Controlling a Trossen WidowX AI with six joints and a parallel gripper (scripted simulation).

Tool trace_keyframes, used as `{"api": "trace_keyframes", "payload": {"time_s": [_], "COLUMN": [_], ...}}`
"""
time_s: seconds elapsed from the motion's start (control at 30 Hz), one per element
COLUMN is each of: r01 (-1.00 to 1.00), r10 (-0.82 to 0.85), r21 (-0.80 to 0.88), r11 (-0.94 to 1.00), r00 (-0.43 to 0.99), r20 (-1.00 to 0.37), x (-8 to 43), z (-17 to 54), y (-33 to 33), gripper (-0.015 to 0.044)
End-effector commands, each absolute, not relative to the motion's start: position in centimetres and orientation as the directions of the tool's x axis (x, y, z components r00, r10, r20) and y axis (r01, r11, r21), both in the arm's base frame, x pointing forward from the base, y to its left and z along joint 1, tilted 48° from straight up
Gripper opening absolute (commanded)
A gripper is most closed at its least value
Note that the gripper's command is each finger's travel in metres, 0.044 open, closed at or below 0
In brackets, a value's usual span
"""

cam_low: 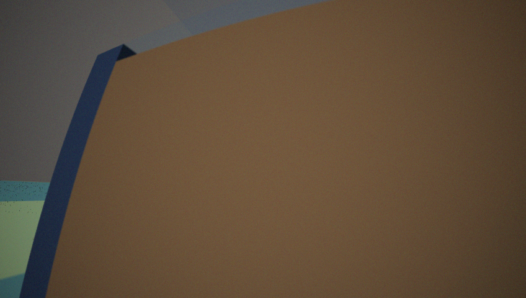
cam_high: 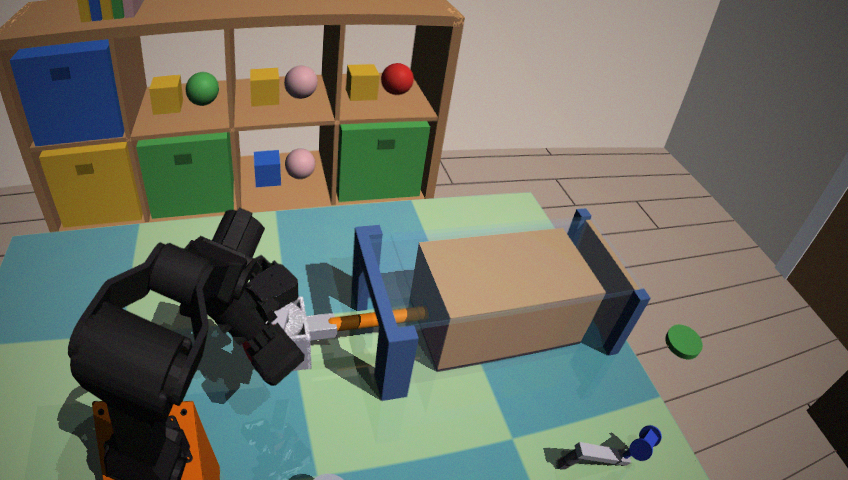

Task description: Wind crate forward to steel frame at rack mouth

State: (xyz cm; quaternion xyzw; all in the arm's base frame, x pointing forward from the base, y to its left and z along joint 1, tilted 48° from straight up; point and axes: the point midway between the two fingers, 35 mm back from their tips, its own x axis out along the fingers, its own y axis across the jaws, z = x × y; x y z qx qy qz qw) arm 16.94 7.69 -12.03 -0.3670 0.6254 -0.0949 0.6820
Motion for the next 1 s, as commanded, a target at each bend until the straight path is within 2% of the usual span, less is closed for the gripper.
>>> {"api": "trace_keyframes", "payload": {"time_s": [0.0,0.97], "r01": [-0.313,-0.311], "r10": [-0.598,-0.599], "r21": [-0.634,-0.635], "r11": [0.708,0.707], "r00": [0.213,0.214], "r20": [-0.773,-0.772], "x": [18.0,21.5], "z": [-11.9,-12.2], "y": [7.1,6.3], "gripper": [0.0,0.0]}}
